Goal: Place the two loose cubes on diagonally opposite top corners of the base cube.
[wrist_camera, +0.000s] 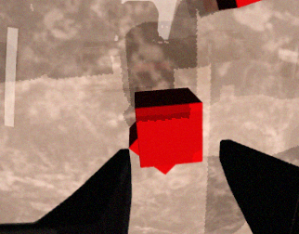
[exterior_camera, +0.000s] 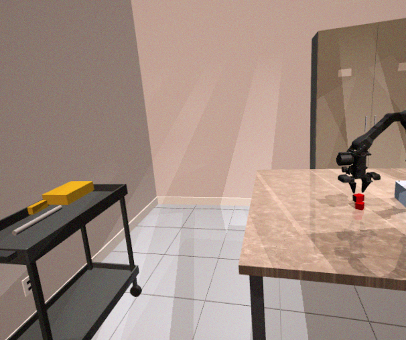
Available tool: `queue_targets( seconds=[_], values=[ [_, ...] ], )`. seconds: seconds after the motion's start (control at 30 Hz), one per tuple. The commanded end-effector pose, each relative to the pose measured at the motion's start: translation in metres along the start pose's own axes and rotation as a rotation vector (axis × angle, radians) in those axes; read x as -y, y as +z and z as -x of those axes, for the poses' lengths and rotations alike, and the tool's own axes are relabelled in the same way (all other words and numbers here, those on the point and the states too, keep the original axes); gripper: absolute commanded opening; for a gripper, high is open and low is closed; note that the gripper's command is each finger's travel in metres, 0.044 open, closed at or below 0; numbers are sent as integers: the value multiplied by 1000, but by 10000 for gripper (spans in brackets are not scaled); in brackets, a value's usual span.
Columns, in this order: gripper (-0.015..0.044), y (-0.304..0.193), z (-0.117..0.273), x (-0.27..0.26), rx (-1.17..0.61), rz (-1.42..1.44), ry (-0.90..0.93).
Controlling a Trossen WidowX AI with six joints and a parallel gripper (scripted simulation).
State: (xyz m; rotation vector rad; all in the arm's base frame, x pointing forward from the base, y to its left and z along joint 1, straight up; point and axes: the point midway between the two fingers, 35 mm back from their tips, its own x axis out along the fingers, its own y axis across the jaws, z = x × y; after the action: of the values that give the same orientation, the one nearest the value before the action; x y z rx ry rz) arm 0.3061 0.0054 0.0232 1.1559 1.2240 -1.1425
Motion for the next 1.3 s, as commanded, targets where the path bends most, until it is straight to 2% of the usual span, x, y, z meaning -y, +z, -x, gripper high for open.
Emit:
queue_targets(
  seconds=[0.0,0.07,0.1,0.43,0.63,0.7,0.9,1.27],
  values=[
    [205,0,3,0,0,0,3],
    [258,5,3,2,0,15,1],
    [265,12,7,5,1,34,1],
    [265,80,45,53,5,254,0],
    [265,84,47,57,5,269,0],
    [265,84,40,57,5,269,0],
    [265,84,-14,57,5,269,-1],
    [265,84,-31,58,5,269,-1]
  ],
)
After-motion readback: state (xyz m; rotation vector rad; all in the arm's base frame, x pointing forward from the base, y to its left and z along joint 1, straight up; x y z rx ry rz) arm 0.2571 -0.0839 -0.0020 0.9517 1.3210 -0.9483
